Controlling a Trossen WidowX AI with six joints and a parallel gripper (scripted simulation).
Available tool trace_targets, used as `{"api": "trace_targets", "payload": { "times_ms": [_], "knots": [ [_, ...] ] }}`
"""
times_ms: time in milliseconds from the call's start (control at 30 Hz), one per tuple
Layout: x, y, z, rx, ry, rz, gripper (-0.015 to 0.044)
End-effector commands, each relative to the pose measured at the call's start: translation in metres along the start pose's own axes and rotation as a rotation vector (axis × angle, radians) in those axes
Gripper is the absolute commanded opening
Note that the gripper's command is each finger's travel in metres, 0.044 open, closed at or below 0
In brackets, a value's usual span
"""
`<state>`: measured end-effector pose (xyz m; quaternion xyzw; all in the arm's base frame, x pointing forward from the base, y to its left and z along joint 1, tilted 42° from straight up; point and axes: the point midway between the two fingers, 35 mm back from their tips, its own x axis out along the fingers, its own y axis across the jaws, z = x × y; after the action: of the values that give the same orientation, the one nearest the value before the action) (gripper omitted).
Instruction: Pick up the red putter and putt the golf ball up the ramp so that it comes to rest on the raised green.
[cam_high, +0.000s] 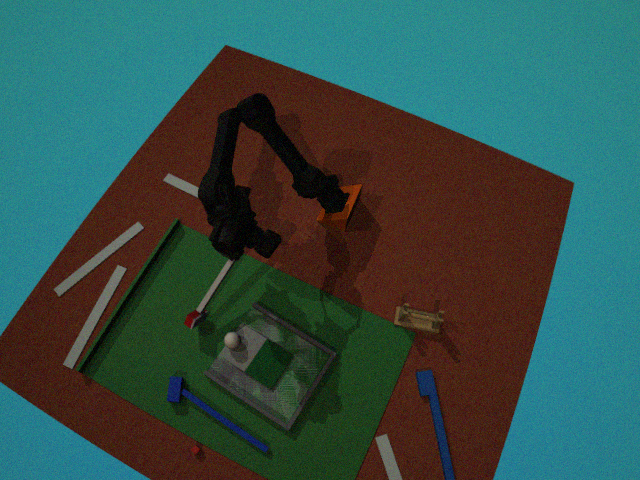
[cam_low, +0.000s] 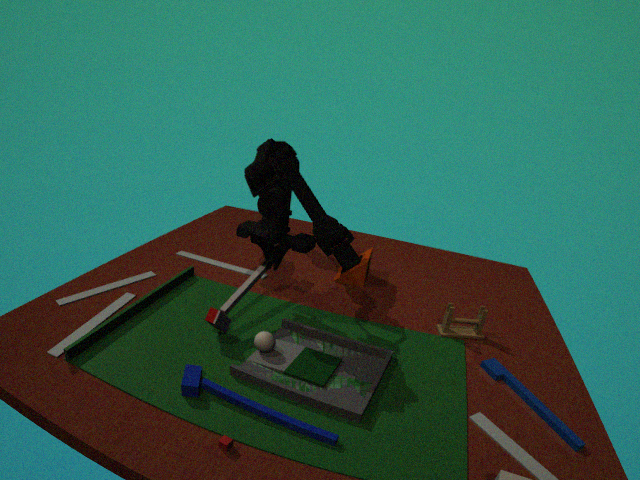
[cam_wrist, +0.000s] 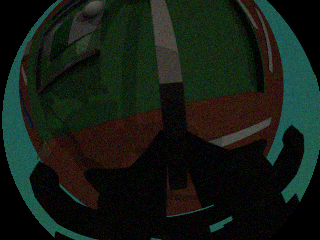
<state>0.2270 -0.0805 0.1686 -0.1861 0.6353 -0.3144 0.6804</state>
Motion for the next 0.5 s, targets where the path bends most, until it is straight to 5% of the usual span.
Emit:
{"api": "trace_targets", "payload": {
  "times_ms": [0,267,467],
  "knots": [
    [-0.011,0.003,0.001,0.001,-0.02,-0.001,0.0],
    [-0.054,0.003,-0.002,-0.017,-0.066,0.022,0.0],
    [-0.049,0.002,-0.002,-0.021,-0.061,0.015,0.0]
  ]
}}
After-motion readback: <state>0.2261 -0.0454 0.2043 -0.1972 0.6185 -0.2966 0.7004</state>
